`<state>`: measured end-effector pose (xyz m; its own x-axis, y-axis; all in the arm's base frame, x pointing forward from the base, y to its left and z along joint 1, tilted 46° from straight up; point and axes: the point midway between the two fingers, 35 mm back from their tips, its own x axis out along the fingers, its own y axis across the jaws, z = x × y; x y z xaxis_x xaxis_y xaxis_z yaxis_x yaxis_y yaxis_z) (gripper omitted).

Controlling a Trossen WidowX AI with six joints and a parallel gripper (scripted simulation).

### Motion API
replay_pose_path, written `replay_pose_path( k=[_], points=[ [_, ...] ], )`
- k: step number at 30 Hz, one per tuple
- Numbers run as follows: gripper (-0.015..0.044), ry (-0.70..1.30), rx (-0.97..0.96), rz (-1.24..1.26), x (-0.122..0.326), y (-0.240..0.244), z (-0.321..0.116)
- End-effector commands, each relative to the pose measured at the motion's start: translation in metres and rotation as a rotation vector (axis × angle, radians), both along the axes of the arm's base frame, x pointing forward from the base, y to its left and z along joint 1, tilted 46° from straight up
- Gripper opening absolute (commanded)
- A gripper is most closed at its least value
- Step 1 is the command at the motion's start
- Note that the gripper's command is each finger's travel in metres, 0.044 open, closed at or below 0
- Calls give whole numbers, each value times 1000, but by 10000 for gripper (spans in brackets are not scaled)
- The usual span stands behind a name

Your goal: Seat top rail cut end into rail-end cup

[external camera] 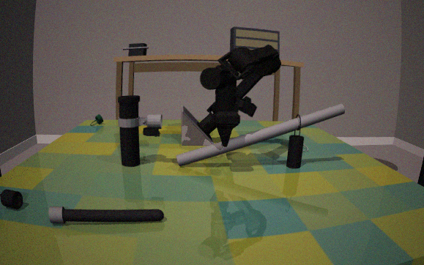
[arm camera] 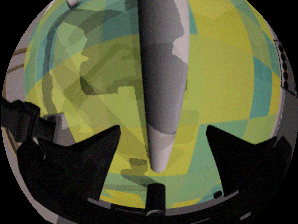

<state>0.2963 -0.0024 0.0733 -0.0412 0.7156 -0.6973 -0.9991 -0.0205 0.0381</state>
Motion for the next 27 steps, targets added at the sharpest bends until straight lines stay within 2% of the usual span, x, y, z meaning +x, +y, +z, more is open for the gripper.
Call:
replay_pose_path(
  k=[1,25,27],
  points=[
    [440,-1,4,-3,0,6,-4],
    [440,-2,7,-2,-3,32,-28],
    [387,-2,7,-2,-3,32,-28]
  ],
)
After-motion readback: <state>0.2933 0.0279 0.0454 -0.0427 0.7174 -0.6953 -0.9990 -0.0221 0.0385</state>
